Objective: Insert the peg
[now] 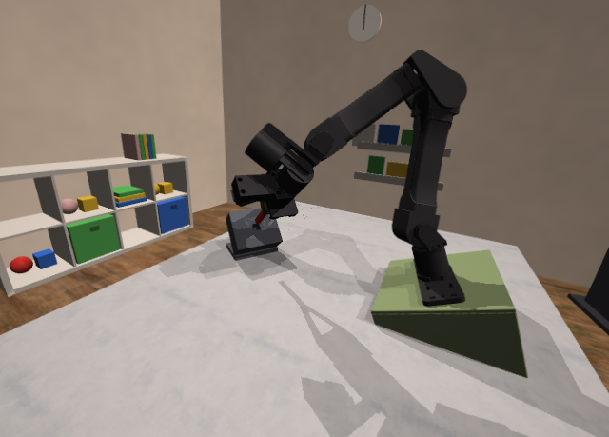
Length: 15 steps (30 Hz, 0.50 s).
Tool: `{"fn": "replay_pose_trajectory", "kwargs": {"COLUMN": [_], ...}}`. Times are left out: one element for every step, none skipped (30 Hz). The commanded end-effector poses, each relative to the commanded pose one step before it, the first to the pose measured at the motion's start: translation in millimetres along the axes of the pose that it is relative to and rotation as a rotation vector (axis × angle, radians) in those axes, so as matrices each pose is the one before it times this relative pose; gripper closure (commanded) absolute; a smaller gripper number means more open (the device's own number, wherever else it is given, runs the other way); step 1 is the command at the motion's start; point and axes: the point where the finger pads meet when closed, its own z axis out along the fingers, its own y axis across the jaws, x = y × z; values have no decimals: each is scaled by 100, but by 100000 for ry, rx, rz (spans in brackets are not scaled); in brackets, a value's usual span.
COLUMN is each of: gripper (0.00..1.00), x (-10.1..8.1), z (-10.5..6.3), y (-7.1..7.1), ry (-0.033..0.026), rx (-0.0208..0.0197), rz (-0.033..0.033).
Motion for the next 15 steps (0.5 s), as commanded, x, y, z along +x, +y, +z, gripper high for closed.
{"fn": "replay_pose_trajectory", "kwargs": {"gripper": [100,100,100,100,100,100,100,100,100,100,100,100,100,100,100], "x": [714,40,40,40,41,40,33,20,1,0,0,-18,-33,-38,-37], "z": [-529,-14,-7,-2,2,6,8,8,6,0,0,-3,-5,-5,-3], "y": [494,73,75,78,80,83,81,72,53,0,0,-17,-35,-42,-41], "ry": [945,1,1,1,1,1,1,1,0,0,0,0,0,-1,-1], "rx": [-231,-2,-2,-1,-1,-1,-1,-1,-1,0,0,0,0,0,0], "rz": [-123,-1,-1,-1,-1,-1,-1,-1,0,0,0,0,1,1,1]}}
